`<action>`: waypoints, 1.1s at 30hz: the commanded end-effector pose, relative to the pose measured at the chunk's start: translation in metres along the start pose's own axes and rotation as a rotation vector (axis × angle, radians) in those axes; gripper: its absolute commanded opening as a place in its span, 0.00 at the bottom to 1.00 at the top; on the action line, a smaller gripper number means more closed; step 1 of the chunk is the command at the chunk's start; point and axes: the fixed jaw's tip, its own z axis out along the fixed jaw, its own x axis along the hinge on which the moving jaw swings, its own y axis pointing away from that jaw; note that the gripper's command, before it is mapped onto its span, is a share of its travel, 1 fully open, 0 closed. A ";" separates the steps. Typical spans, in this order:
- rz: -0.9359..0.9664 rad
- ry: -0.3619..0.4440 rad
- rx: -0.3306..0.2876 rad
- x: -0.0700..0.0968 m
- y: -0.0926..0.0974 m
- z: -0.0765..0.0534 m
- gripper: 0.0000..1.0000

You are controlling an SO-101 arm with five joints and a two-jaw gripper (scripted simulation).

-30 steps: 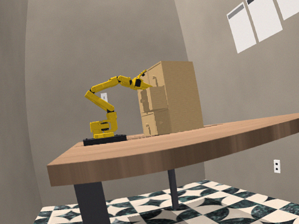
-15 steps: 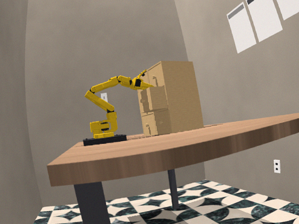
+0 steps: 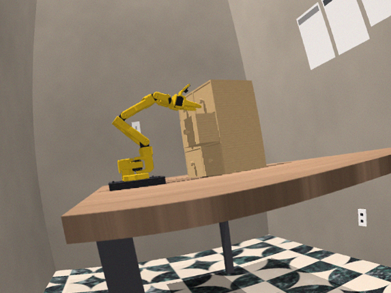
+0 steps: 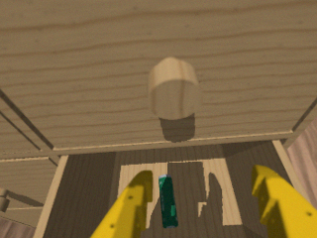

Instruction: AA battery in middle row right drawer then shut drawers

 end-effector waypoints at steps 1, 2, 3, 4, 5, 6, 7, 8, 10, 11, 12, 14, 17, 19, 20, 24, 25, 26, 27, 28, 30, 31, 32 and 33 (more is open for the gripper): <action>-0.008 0.007 0.002 -0.008 -0.001 -0.003 0.25; -0.008 0.007 0.002 -0.008 -0.001 -0.003 0.25; -0.008 0.007 0.002 -0.008 -0.001 -0.003 0.25; -0.008 0.007 0.002 -0.008 -0.001 -0.003 0.25; -0.008 0.007 0.002 -0.008 -0.001 -0.003 0.25; -0.008 0.007 0.002 -0.008 -0.001 -0.003 0.25; -0.008 0.007 0.002 -0.008 -0.001 -0.003 0.25; -0.008 0.007 0.002 -0.008 -0.001 -0.003 0.25; -0.008 0.007 0.002 -0.008 -0.001 -0.003 0.25; -0.008 0.007 0.002 -0.008 -0.001 -0.003 0.25; -0.008 0.007 0.002 -0.008 -0.001 -0.003 0.25; -0.008 0.007 0.002 -0.008 -0.001 -0.003 0.25; -0.008 0.007 0.002 -0.008 -0.001 -0.003 0.25; -0.008 0.007 0.002 -0.008 -0.001 -0.003 0.25; -0.008 0.007 0.002 -0.008 -0.001 -0.003 0.25; -0.009 0.007 0.001 -0.007 -0.001 -0.013 0.25; -0.009 0.007 0.001 -0.007 -0.001 -0.016 0.25; -0.009 0.007 0.001 -0.007 0.000 -0.018 0.25; -0.009 0.007 0.001 -0.007 0.000 -0.021 0.25; -0.009 0.007 0.001 -0.007 0.000 -0.024 0.25; -0.009 0.007 0.000 -0.006 0.000 -0.029 0.25; -0.010 0.007 0.000 -0.005 0.000 -0.031 0.25; -0.010 0.007 0.000 -0.005 0.000 -0.034 0.25; -0.010 0.007 0.000 -0.005 0.000 -0.036 0.25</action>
